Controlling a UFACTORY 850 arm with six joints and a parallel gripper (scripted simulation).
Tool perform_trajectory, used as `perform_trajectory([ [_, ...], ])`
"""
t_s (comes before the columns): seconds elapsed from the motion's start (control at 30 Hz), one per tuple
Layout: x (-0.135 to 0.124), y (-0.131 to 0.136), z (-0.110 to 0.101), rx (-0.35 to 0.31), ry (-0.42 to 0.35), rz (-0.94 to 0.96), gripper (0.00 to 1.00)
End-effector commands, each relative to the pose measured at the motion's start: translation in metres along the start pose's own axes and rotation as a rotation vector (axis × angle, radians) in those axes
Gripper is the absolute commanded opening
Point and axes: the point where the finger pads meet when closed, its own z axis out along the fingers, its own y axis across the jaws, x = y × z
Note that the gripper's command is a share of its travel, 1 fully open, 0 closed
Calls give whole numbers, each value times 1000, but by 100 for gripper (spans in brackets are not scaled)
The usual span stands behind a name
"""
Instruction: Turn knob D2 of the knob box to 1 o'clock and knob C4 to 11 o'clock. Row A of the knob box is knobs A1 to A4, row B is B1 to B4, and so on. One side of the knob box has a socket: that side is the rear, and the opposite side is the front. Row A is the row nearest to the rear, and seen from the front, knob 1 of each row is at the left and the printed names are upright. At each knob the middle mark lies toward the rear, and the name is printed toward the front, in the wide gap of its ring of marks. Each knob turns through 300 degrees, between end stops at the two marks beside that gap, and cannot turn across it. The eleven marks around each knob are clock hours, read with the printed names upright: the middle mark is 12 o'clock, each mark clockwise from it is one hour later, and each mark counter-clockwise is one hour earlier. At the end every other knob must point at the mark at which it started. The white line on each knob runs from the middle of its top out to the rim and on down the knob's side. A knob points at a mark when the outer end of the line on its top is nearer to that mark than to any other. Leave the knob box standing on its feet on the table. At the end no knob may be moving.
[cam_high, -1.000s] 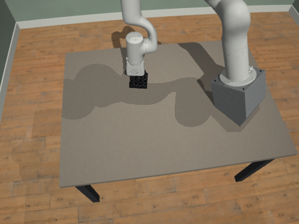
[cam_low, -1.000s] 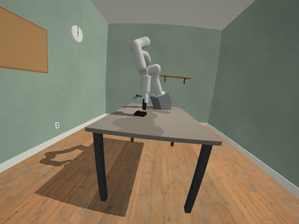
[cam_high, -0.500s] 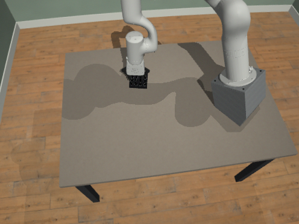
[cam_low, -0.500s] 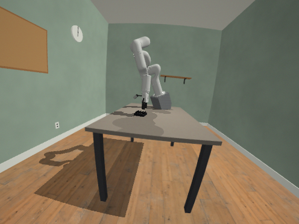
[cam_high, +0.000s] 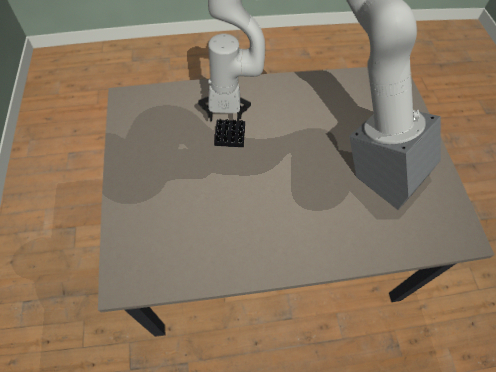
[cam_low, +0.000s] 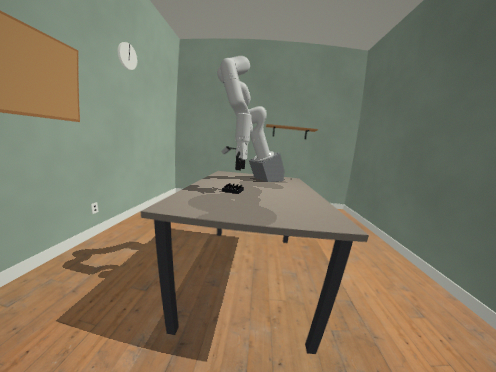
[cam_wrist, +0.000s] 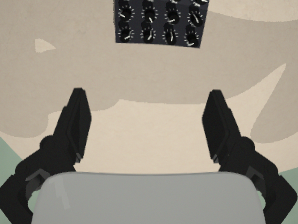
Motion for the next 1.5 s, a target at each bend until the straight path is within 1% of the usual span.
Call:
perform_trajectory([
  [0.0,0,-1,-29,-11,2,-1,100],
  [0.13,0,-1,-43,-11,2,-1,100],
  [0.3,0,-1,-47,-11,2,-1,100],
  [1.47,0,-1,-47,-11,2,-1,100],
])
